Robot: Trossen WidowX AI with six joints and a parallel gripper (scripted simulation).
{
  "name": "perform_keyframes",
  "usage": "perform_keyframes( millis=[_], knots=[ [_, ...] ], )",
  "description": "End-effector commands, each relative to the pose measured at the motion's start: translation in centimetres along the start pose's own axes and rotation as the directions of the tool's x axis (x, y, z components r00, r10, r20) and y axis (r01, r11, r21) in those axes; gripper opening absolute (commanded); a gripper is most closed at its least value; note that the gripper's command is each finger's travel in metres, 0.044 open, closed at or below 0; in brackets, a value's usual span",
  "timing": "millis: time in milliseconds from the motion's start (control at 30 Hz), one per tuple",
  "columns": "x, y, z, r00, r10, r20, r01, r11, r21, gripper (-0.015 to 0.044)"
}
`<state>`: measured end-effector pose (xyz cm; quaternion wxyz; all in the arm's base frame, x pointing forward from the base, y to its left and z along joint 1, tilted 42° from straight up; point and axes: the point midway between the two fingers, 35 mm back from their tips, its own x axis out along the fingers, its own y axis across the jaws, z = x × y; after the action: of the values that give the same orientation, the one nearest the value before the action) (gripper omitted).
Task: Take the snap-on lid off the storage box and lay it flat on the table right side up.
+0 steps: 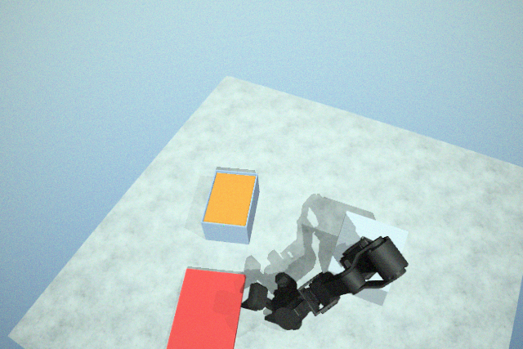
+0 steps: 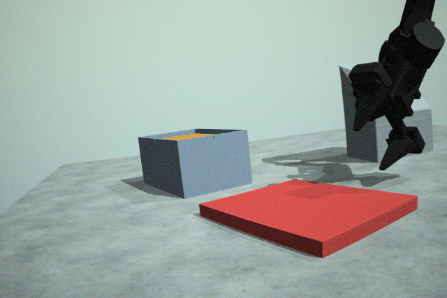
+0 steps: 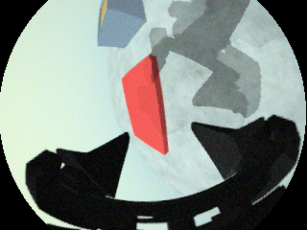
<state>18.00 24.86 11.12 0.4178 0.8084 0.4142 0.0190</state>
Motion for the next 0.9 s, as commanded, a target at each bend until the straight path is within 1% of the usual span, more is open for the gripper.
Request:
perform_keyframes(
  millis=[0,867],
  knots=[
    [-0.4,-0.3,0.2,1.0,0.0,0.009,0.0,1.0,0.004,0.044],
    [-4.6,2.7,-0.1,1.0,0.0,0.008,-0.001,1.0,0.003,0.044]
  ],
)
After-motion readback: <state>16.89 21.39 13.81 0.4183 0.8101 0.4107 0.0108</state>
